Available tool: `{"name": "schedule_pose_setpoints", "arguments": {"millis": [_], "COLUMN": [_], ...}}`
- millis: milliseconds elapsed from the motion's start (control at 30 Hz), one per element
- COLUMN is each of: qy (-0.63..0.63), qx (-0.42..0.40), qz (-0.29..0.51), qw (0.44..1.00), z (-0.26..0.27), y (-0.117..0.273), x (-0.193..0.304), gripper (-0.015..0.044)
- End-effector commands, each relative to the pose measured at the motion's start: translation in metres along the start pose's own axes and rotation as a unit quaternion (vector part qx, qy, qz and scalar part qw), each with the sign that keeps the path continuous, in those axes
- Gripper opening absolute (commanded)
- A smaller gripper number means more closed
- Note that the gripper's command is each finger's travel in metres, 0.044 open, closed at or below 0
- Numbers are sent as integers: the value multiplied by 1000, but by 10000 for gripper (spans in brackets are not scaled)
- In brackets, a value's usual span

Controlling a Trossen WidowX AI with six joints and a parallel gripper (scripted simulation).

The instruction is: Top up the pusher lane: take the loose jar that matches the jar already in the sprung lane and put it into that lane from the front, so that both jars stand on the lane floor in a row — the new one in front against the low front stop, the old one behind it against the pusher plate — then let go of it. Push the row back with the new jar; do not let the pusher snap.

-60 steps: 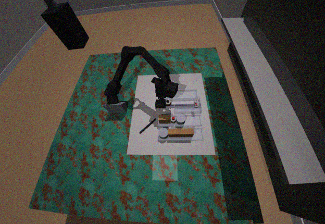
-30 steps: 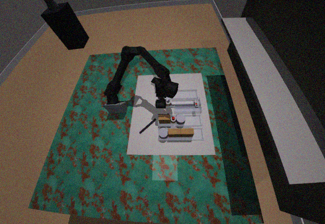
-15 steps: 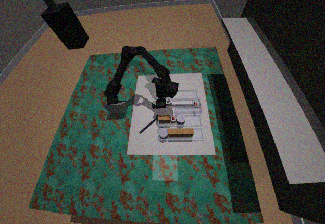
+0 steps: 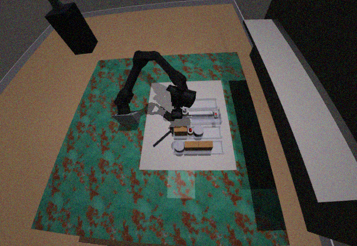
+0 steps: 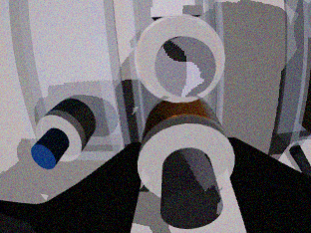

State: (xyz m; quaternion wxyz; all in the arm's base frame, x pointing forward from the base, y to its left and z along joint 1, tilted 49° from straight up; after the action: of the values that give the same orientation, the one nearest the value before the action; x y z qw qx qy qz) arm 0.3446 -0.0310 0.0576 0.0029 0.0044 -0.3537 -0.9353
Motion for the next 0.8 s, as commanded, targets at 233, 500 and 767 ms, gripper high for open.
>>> {"name": "schedule_pose_setpoints", "arguments": {"millis": [233,500,767], "qy": [3,3,3], "qx": [-3,-3,-3], "qz": [-8,-9,-9], "qw": [1000,1000,1000], "z": [1,1,1], "y": [1,1,-2], "x": [-5,-5,-5], "gripper": [0,0,0]}}
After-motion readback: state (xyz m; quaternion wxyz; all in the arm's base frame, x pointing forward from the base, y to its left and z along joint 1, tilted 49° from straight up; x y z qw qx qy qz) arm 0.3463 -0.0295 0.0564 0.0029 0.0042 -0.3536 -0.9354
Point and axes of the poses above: the point midway between the two fingers, 35 mm back from their tips, its own y axis back along the fingers, its own z axis across the jaws, x = y × z, the point moved 5 cm from there along y, back along the fingers, and after that the axes turned 1 degree about y, right-handed, at the moved point
